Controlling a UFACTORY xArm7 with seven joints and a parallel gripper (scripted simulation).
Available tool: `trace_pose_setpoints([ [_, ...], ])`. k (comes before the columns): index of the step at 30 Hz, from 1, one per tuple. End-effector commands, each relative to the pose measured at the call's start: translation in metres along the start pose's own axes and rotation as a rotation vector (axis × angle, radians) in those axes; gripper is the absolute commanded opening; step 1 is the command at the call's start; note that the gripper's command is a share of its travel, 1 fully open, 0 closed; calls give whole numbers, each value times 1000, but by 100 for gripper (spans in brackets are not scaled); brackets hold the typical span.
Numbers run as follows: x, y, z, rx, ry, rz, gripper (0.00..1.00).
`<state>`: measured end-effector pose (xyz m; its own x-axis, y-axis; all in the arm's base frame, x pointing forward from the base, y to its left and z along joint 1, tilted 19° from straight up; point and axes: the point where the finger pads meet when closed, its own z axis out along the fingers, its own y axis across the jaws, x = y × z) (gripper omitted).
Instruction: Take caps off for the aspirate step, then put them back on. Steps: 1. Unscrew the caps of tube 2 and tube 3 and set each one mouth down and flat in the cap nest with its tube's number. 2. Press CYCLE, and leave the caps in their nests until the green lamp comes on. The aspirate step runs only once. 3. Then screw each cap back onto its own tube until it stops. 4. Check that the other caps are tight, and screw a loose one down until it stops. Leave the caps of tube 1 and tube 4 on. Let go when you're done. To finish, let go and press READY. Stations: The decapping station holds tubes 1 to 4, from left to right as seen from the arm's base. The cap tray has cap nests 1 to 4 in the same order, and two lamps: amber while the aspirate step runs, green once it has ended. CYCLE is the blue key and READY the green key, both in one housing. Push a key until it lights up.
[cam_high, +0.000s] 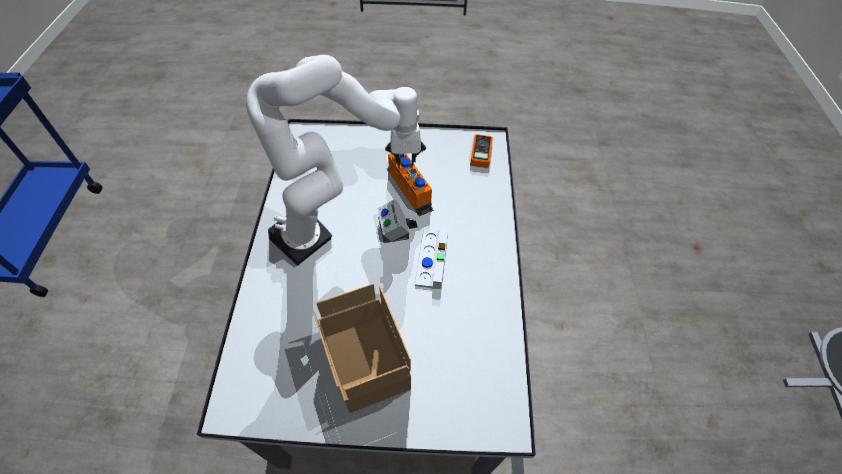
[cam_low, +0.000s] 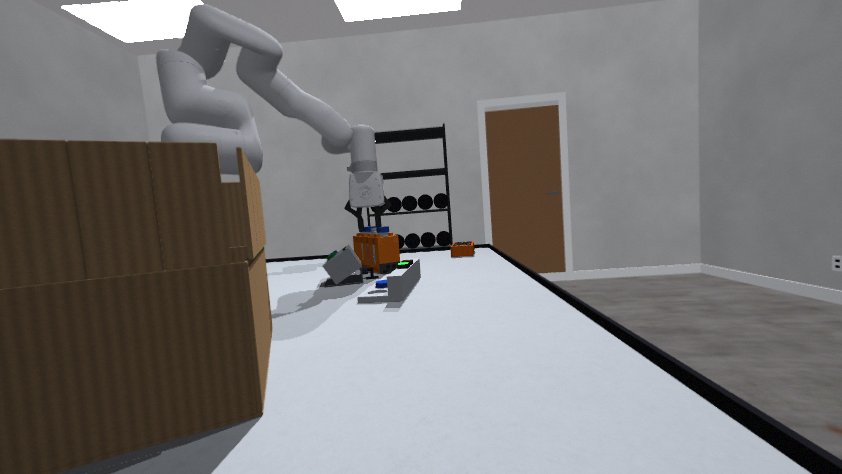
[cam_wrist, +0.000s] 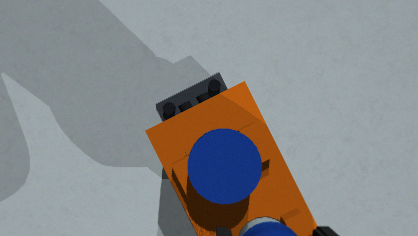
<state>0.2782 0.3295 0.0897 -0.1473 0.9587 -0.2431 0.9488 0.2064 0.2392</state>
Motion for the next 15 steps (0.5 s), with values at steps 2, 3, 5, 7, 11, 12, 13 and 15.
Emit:
trace_pose_setpoints([
  [2, 0, 1, -1, 0, 14, -340, 46],
  [3, 0, 1, -1, 0, 14, -400, 46],
  [5, 0, 1, -1, -1, 14, -461, 46],
  [7, 0, 1, -1, -1, 15, -565, 46],
  [11, 0, 1, -1, -3, 14, -812, 46],
  [12, 0, 1, -1, -4, 14, -874, 46],
  [13, 0, 1, -1, -4, 14, -936, 46],
  [15, 0, 1, -1, -5, 14, -1059, 46],
])
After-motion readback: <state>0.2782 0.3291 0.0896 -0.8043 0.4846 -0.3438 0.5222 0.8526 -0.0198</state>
